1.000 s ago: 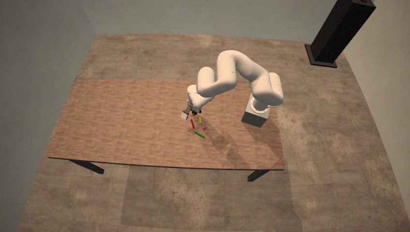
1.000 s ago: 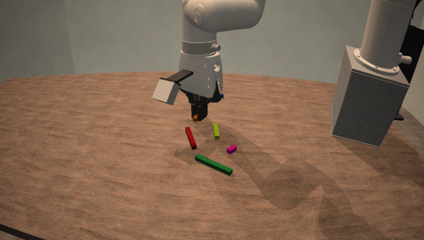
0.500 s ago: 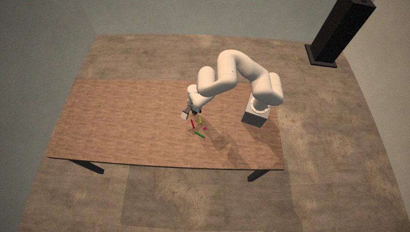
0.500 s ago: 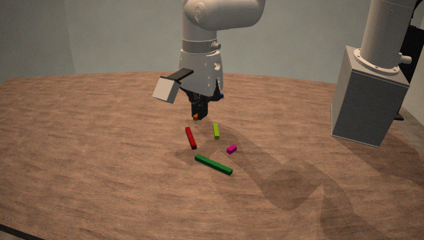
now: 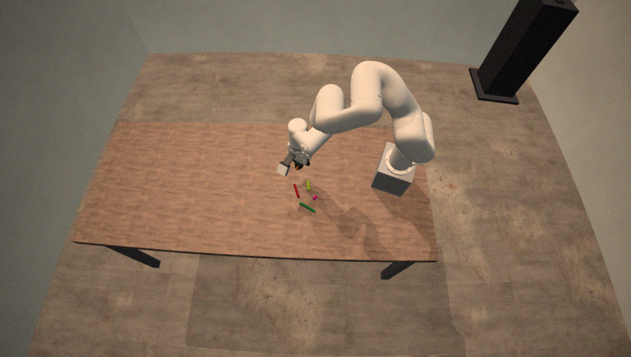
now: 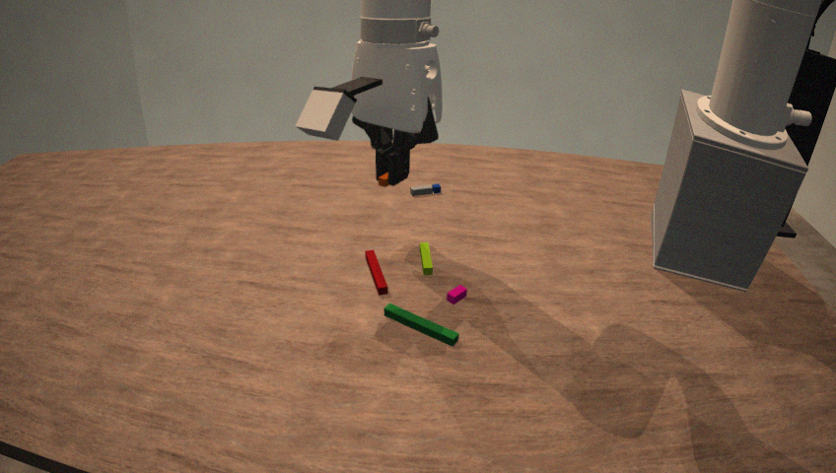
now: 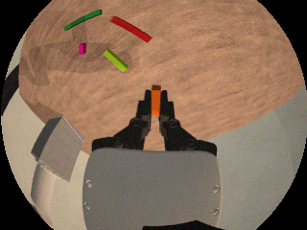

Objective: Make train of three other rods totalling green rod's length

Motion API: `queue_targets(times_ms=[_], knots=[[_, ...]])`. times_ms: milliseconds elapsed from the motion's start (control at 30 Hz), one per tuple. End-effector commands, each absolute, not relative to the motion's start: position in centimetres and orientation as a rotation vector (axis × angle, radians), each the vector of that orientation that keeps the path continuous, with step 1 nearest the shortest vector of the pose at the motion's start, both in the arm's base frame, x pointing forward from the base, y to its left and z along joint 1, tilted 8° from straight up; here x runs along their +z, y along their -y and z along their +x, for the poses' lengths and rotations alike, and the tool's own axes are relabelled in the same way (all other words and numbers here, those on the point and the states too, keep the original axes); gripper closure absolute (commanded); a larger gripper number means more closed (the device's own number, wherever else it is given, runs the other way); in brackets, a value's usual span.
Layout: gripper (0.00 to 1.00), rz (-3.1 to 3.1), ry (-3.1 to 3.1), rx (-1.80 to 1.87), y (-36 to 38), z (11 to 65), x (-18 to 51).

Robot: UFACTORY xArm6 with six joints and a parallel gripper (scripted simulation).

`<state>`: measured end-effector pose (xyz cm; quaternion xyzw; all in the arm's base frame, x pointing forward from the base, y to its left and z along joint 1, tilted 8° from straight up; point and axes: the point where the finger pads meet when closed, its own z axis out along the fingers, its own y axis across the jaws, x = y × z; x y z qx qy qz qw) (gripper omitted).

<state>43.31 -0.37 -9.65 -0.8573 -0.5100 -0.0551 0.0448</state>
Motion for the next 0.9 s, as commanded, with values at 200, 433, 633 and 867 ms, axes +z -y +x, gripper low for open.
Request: queue_targets(times_ms=[200, 433, 633, 867], knots=[[0.96, -2.621, 1.558, -0.149, 0.7, 43.3, -6.8], [0.96, -2.639, 1.526, -0.147, 1.0, 43.4, -6.9], [0.96, -2.792, 1.198, -0.130, 4.2, 43.9, -7.3], [0.96, -2.897, 0.889, -0.113, 7.1, 44.1, -7.6]])
